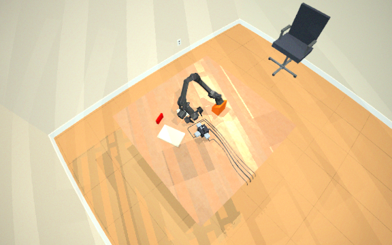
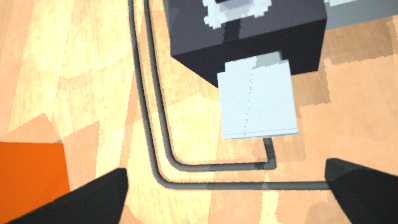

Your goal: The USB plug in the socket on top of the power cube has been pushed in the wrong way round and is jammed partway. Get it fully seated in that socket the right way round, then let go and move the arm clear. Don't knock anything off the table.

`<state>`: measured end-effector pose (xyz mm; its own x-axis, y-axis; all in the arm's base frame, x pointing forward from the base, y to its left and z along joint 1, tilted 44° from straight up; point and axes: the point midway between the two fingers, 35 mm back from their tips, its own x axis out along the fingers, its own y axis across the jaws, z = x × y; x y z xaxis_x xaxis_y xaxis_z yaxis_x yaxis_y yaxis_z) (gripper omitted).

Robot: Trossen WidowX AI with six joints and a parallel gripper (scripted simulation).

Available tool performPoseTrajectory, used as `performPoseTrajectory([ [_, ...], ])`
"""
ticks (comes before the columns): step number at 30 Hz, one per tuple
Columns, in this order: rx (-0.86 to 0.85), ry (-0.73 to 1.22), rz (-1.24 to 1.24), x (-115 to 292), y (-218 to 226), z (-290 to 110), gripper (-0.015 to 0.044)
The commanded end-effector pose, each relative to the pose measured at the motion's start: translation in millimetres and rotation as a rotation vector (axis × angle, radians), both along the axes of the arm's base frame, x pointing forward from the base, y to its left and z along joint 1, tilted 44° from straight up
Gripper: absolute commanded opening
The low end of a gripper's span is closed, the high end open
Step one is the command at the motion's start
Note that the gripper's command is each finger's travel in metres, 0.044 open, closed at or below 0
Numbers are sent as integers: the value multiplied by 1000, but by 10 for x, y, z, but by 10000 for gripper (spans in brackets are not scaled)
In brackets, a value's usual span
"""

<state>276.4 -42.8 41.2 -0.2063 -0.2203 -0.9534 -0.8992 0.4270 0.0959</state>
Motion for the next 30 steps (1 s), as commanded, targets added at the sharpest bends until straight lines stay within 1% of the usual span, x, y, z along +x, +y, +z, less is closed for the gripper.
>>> performPoseTrajectory([
  [1, -149, 7, 60, 131, 315, -72, 440],
  [4, -281, -13, 124, 197, 599, -125, 440],
  [8, -450, -90, 223, 245, 1023, -187, 440],
  [10, -500, -126, 257, 236, 1171, -207, 440],
  [30, -506, -131, 261, 232, 1123, -281, 440],
])
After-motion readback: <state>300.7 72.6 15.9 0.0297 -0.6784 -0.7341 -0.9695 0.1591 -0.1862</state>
